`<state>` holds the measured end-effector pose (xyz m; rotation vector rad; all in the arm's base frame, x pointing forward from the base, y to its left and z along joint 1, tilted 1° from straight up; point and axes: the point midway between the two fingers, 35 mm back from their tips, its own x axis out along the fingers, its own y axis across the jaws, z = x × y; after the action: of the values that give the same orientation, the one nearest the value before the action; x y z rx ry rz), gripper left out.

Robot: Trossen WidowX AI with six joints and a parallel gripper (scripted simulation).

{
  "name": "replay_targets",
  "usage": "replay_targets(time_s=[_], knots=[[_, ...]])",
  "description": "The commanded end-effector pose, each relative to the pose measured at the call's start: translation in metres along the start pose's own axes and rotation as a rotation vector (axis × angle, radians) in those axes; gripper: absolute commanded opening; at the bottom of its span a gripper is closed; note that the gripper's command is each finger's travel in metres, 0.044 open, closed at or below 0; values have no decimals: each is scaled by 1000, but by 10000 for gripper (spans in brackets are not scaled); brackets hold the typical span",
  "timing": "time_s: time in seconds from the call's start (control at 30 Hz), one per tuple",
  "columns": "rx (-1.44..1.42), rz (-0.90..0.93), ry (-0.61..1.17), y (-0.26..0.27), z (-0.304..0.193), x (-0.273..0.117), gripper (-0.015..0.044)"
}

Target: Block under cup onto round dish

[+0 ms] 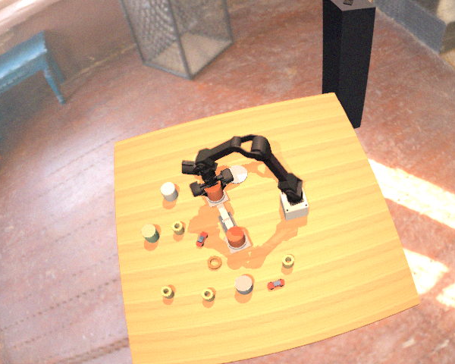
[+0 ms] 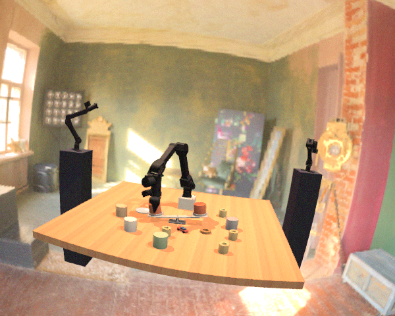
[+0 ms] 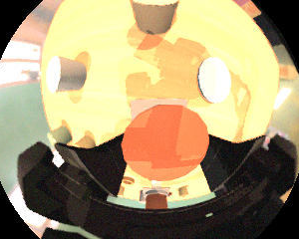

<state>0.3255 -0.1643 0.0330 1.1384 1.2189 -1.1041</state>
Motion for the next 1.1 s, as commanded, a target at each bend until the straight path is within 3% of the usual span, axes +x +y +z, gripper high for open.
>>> replay_targets(time_s=[0.0, 1.07], knots=[[3, 9, -7, 3, 2, -8, 0], [3, 9, -7, 6, 4, -49, 0]])
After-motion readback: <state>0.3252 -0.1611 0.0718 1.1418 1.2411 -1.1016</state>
